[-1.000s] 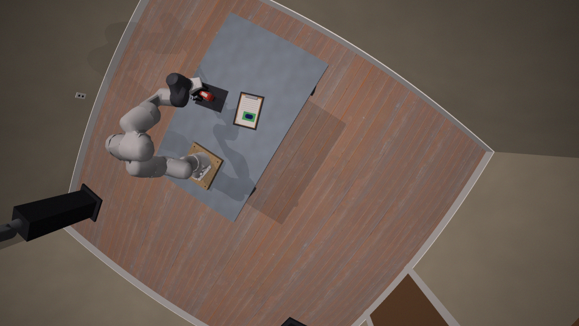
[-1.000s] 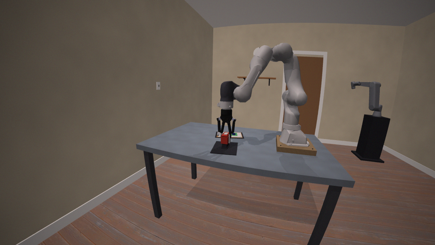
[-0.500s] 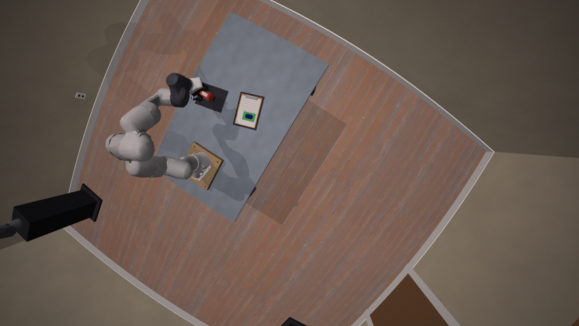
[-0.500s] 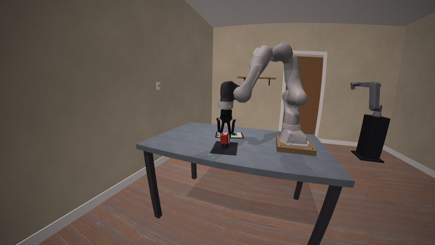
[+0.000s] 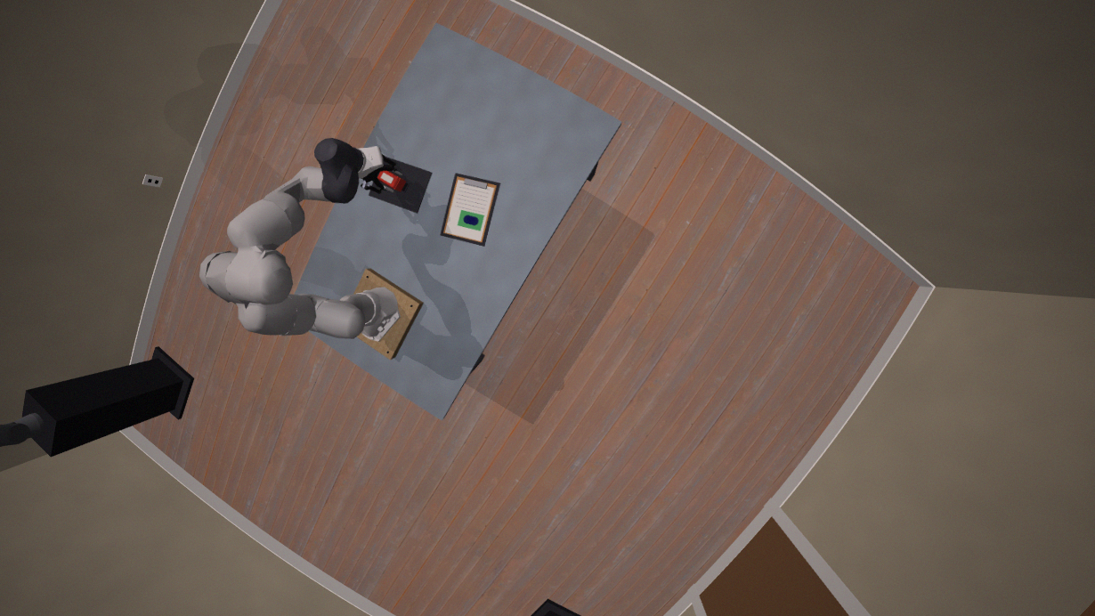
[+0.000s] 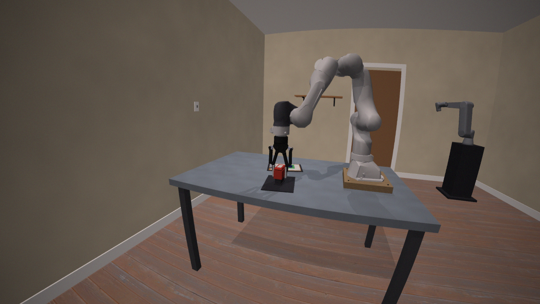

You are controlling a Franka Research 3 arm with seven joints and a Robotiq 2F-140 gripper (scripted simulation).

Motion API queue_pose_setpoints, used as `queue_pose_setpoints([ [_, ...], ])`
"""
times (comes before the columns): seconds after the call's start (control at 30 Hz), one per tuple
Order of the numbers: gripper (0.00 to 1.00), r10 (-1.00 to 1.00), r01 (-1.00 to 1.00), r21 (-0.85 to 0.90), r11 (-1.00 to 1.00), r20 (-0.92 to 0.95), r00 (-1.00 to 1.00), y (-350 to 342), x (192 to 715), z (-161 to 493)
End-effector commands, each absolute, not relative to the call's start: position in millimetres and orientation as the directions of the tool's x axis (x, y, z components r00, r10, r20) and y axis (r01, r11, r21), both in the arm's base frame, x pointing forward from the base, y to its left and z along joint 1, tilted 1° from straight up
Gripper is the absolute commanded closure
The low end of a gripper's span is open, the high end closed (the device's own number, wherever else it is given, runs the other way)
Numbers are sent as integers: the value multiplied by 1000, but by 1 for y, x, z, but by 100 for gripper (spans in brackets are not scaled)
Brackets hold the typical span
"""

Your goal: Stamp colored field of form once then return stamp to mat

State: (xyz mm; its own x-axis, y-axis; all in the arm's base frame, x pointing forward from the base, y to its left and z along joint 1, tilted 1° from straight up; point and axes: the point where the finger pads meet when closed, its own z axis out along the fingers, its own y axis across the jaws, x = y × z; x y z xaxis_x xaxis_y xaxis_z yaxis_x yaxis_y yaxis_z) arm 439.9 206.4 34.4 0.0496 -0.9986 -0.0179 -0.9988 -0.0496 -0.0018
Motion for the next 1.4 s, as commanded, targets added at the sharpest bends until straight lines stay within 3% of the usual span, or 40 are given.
queue_pose_setpoints([
  [0.0,48,-999,-999,-3,-48,-17,48,206,440,34],
  [1.23,48,-999,-999,-3,-48,-17,48,206,440,37],
  [1.37,48,-999,-999,-3,-48,-17,48,206,440,83],
])
